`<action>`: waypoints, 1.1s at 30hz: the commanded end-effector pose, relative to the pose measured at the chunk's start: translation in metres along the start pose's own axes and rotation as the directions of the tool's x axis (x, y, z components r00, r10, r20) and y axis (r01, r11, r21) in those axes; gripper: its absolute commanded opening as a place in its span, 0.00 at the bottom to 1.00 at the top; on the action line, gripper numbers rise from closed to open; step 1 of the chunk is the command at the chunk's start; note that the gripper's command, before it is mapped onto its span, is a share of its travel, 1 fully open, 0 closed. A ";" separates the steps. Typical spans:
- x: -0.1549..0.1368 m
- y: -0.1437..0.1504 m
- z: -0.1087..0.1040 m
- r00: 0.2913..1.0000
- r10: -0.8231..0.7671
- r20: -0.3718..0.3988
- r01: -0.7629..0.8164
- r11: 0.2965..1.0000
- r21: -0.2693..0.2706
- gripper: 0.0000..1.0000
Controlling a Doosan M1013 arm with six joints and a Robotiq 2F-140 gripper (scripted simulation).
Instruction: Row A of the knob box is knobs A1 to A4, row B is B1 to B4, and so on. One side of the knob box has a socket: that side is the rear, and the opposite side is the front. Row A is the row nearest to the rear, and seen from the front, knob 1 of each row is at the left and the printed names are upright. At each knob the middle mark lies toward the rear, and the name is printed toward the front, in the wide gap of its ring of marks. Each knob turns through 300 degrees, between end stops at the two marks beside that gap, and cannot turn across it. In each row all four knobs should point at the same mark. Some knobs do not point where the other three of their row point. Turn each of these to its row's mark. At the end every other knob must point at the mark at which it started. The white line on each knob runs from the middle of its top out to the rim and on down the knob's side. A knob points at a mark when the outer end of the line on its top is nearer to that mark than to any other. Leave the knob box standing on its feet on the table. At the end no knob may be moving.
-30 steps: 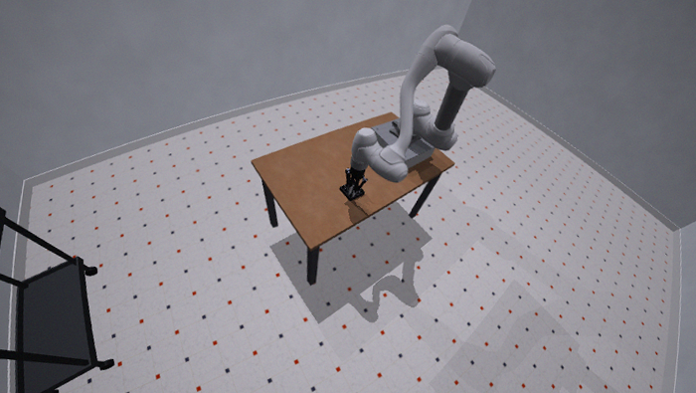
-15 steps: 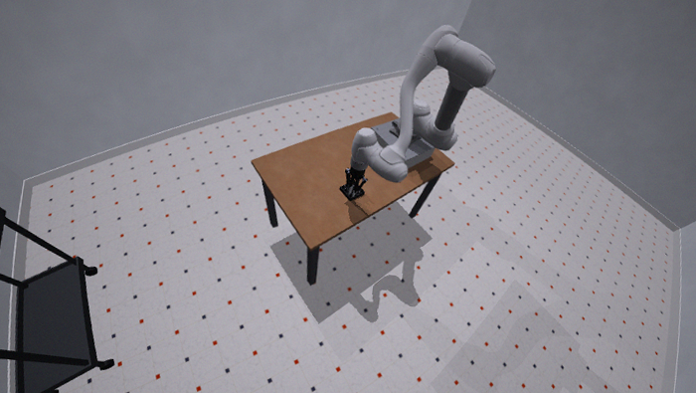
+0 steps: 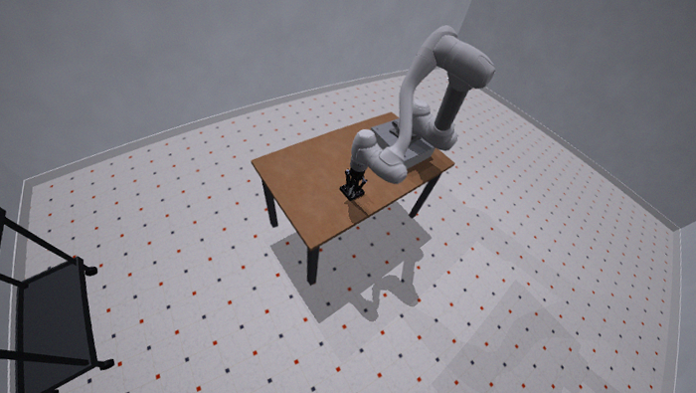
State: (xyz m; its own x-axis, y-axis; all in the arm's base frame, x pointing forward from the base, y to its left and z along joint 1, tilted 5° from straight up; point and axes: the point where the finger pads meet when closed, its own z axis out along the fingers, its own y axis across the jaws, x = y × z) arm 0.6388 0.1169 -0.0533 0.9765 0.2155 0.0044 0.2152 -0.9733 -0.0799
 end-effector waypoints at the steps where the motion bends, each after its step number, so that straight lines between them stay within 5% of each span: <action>1: 0.000 0.000 0.001 1.000 0.000 0.000 0.000 1.000 0.000 0.12; 33: 0.000 0.000 0.006 1.000 0.000 0.000 0.000 1.000 0.000 0.12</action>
State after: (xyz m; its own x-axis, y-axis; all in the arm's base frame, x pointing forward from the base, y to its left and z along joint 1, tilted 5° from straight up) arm 0.6387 0.1174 -0.0592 0.9765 0.2155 0.0045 0.2152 -0.9733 -0.0799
